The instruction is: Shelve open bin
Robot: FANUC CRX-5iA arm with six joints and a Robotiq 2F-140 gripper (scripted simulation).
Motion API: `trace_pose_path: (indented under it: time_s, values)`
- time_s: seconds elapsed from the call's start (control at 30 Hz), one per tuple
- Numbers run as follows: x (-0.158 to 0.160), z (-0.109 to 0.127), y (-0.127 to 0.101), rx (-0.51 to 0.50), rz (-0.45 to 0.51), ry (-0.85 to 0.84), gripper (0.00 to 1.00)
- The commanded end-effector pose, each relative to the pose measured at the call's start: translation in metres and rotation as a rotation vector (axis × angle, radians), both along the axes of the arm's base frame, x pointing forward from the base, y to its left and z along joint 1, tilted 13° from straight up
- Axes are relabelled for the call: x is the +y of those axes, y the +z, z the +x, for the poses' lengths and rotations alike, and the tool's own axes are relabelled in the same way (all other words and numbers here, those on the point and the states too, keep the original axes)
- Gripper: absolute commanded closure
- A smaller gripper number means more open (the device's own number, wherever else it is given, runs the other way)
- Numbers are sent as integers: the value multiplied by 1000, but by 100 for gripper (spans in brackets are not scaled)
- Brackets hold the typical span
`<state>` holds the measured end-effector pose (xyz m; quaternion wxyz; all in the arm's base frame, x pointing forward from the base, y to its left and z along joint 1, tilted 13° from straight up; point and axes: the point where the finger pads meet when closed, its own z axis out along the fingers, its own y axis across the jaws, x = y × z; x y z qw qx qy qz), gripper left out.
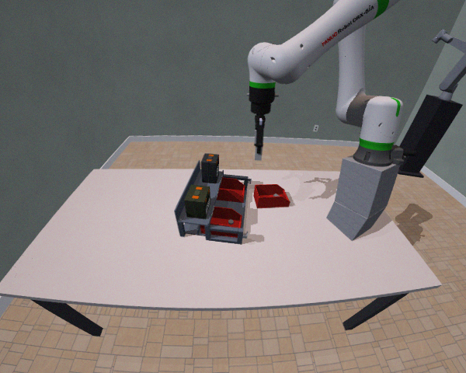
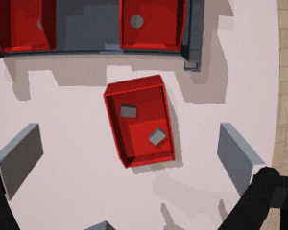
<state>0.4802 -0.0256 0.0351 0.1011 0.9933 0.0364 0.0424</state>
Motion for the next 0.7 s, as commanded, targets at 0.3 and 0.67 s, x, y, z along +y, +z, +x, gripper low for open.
trace_pose_path:
  time_s: [0.3,0.67]
  values:
    - [-1,-30,-62,-17,-19,73,0]
    - [0,-54,-94,-16,-16,121,0]
